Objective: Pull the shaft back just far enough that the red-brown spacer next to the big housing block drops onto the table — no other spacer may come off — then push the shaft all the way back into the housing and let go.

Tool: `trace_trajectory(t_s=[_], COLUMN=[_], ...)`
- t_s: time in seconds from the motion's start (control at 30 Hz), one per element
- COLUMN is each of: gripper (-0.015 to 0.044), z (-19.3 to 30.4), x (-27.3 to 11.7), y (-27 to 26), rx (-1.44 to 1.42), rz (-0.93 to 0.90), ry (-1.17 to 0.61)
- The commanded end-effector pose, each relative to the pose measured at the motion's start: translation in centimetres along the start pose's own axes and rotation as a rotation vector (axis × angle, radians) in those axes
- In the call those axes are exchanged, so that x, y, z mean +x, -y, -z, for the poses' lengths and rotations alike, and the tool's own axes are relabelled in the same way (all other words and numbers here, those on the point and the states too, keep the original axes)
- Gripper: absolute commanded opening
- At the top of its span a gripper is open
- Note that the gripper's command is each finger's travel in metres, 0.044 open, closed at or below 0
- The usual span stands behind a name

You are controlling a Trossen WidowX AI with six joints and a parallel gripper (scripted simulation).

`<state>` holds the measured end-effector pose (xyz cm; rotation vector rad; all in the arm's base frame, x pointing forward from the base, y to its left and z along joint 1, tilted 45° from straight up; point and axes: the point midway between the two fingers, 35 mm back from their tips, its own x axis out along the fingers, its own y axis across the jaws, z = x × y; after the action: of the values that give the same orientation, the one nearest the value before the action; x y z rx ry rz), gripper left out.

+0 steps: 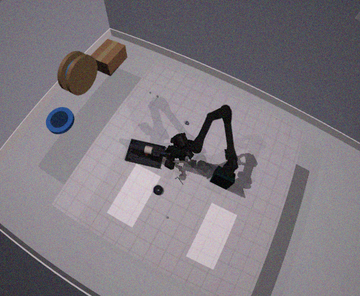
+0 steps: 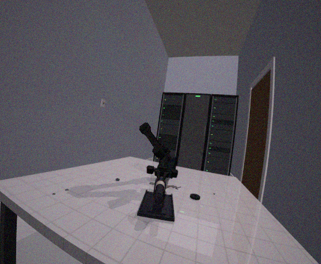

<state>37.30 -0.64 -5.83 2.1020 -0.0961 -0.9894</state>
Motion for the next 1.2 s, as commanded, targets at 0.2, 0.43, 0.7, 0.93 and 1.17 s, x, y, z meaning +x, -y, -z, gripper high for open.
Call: trace_trajectory(t_s=[0.2,0.43,0.7,0.93,1.17], gripper=[0.0000,0.0000,0.0000,0.0000,0.0079], z=[0.51,0.62,0.74,0.80,0.35], x=[0.22,0.33,0.44,0.48,0.36], y=[0.01,0.00,0.00,-0.01,0.01], rx=[0.003,0.003,0.003,0.003,0.000], rz=[0.003,0.003,0.003,0.003,0.000], ry=[-0.010,-0.010,-0.010,-0.010,0.000])
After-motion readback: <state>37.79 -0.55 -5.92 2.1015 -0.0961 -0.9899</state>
